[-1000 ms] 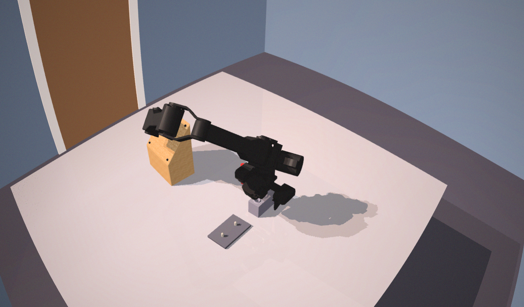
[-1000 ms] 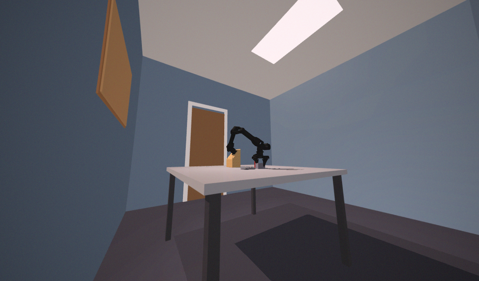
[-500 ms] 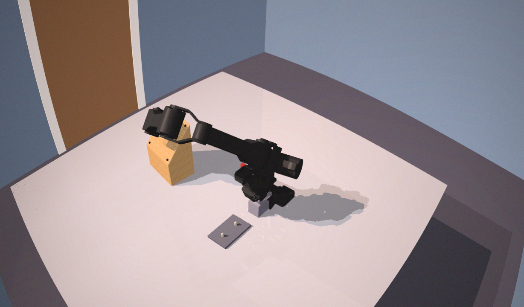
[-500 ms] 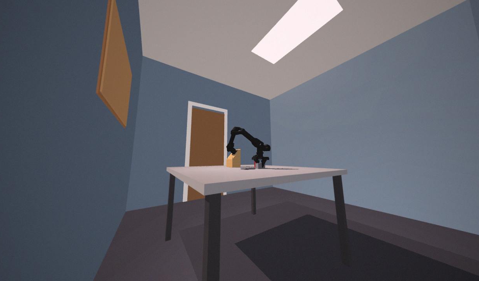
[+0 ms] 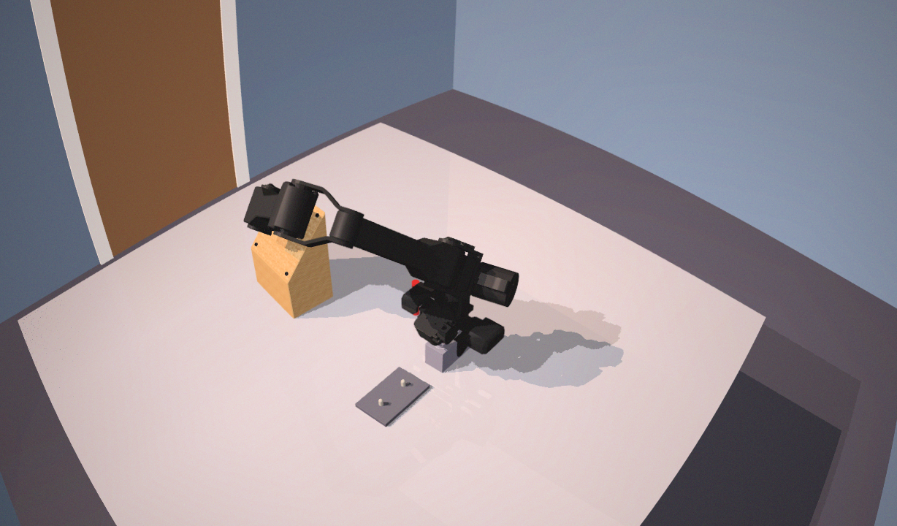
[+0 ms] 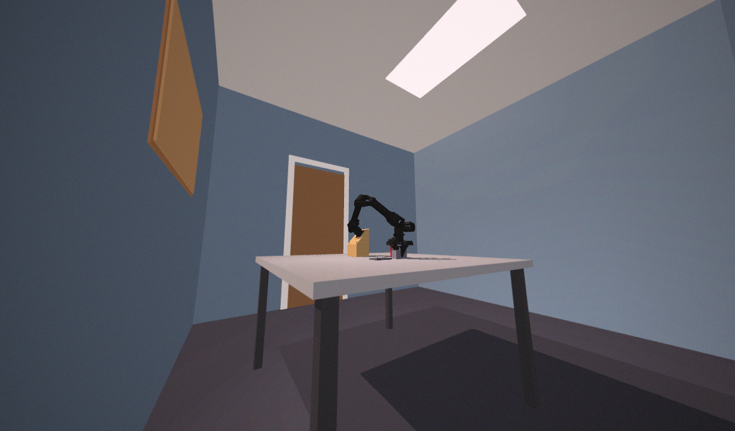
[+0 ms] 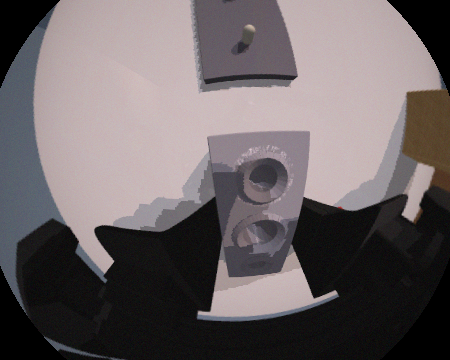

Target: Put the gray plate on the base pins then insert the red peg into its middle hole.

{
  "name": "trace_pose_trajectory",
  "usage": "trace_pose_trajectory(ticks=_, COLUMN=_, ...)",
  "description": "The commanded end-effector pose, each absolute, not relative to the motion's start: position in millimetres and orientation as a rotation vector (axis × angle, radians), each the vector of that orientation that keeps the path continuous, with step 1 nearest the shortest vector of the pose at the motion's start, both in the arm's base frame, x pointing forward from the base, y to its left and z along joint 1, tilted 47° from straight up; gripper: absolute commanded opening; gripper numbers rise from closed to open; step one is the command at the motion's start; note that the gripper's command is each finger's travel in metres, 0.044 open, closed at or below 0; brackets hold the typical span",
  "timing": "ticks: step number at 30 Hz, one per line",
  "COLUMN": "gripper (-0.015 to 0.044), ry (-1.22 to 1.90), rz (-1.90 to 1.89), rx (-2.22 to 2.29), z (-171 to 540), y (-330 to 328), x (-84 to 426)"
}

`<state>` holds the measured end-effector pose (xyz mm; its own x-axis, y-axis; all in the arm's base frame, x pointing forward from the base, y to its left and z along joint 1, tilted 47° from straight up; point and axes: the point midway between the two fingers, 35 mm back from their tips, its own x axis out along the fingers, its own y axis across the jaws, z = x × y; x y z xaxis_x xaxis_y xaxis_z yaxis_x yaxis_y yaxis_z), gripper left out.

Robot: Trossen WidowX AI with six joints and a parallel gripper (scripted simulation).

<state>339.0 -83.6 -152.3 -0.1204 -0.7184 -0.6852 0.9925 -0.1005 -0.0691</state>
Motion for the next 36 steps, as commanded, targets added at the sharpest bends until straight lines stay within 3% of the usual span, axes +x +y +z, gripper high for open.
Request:
trace_pose_trajectory(ticks=1, gripper=0.0, ry=0.626, rz=-1.607, rx=0.577, z=-148.7, y=-79.2, x=341.5)
trace_pose_trajectory(ticks=36, gripper=0.0, ry=0.632, rz=-1.603, rx=0.584, z=-77.9, y=0.0, x=365.1)
